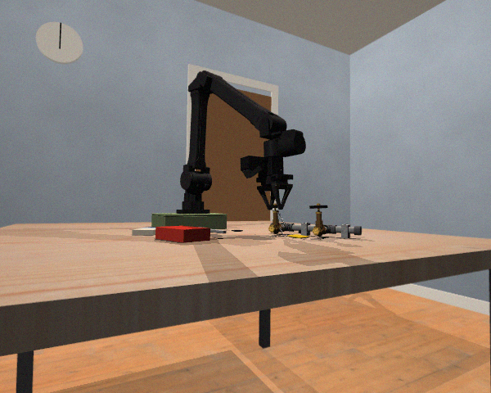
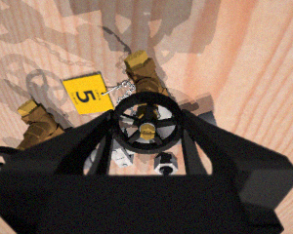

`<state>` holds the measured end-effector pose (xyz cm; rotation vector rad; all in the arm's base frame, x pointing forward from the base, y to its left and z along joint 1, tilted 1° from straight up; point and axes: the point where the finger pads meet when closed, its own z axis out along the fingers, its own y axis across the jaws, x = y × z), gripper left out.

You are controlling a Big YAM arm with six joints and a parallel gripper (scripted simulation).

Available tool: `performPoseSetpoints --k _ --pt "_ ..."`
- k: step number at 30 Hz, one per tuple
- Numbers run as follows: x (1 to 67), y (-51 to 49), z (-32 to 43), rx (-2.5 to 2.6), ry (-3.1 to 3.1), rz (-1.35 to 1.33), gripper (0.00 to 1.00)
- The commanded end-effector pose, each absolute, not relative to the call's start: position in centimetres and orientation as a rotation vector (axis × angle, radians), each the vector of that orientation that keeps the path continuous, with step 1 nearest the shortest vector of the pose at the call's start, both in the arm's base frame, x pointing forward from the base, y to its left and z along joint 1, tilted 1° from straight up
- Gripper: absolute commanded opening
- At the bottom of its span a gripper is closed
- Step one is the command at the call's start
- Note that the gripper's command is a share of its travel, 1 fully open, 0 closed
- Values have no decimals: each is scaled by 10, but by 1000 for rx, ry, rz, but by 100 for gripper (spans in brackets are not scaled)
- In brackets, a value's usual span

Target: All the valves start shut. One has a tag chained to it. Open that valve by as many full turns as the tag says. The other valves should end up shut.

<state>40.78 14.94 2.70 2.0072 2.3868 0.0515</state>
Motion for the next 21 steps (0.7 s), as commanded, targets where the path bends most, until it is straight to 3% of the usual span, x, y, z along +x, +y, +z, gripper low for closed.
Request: performPoseSetpoints --k 1,21 --pt "418 155 41 2014 2360 91 0" --pt "418 155 41 1844 2490 87 0"
